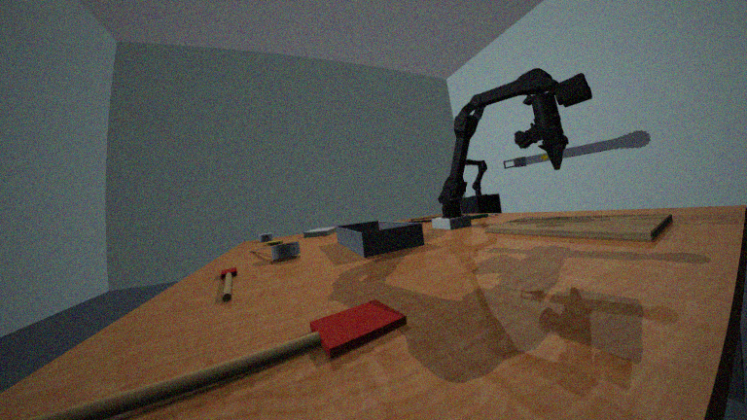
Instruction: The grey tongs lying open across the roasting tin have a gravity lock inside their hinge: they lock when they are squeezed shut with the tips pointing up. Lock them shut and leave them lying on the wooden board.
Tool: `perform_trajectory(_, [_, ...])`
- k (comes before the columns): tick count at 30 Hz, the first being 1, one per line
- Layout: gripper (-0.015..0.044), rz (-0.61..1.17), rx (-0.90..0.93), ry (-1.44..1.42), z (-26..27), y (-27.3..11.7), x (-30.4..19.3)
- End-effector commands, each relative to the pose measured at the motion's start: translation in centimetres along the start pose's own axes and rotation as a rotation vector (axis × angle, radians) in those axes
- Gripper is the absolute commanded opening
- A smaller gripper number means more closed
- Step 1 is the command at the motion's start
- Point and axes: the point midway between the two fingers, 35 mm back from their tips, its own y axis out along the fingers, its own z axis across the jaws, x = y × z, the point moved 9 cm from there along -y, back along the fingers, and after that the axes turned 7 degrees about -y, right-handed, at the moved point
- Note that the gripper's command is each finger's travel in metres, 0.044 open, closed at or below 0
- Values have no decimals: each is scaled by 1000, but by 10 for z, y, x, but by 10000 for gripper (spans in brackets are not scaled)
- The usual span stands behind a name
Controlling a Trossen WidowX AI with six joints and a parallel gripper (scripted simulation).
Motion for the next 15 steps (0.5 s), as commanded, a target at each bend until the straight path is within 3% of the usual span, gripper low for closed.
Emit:
perform_trajectory(1, [-150, 1, 2, 33, -17, 0, -5])
perform_trajectory(15, [-150, 52, 7, 39, -18, 3, -4])
